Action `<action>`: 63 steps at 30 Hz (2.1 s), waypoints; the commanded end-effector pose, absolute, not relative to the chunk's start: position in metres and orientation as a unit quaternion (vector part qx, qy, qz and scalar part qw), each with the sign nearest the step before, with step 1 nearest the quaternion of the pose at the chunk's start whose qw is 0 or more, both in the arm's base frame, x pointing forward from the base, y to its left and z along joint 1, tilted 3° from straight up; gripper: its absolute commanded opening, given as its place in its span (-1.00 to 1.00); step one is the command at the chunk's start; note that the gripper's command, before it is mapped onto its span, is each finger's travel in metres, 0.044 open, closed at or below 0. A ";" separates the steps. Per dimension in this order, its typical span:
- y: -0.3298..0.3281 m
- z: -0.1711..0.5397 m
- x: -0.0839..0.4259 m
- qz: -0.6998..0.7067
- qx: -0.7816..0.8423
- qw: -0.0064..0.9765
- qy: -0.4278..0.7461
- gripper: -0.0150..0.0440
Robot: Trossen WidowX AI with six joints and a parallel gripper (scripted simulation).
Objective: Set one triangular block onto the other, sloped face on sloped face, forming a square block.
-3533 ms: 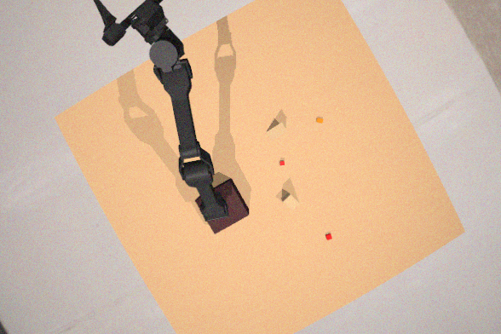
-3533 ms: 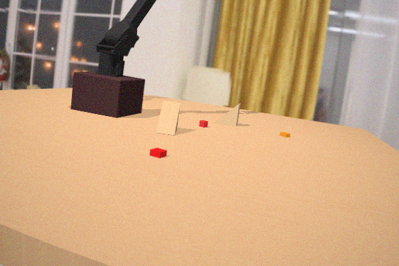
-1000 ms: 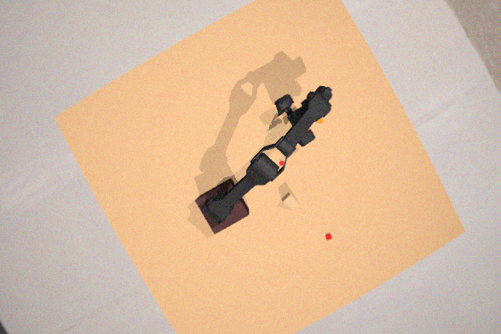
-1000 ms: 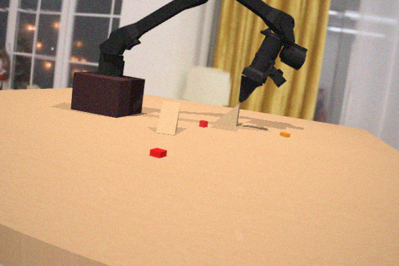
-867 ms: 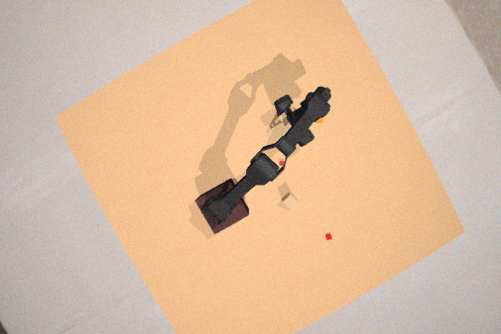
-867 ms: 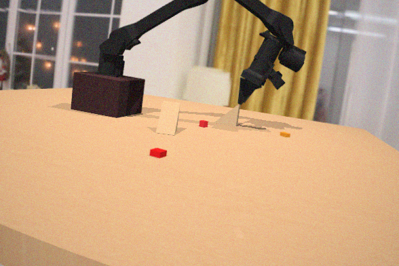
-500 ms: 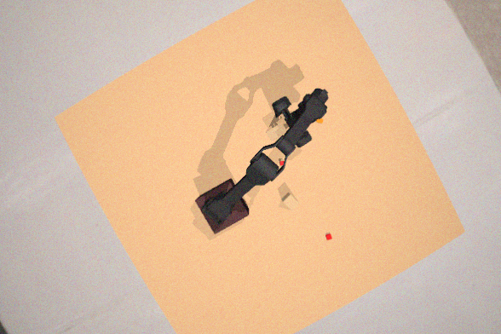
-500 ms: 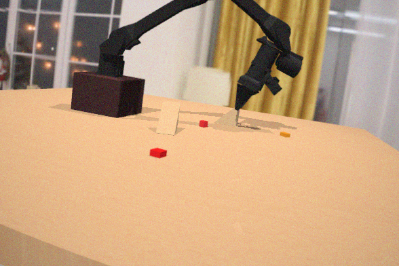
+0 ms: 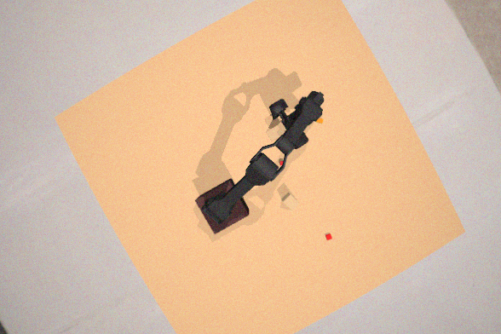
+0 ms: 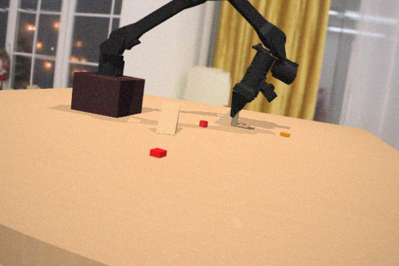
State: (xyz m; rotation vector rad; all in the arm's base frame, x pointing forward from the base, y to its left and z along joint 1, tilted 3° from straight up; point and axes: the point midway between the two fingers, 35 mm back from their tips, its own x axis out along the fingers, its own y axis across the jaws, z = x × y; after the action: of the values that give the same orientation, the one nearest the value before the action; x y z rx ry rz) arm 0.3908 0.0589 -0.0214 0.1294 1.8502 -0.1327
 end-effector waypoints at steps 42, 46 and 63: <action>0.059 -0.041 0.378 -0.058 0.055 0.597 0.798 -0.49; 0.059 -0.041 0.378 -0.058 0.055 0.597 0.798 -0.49; 0.059 -0.041 0.378 -0.058 0.055 0.597 0.798 -0.49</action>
State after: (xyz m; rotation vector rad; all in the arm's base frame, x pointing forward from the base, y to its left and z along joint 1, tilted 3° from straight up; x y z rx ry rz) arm 0.3775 0.0588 -0.0436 0.1281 1.8577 -0.1348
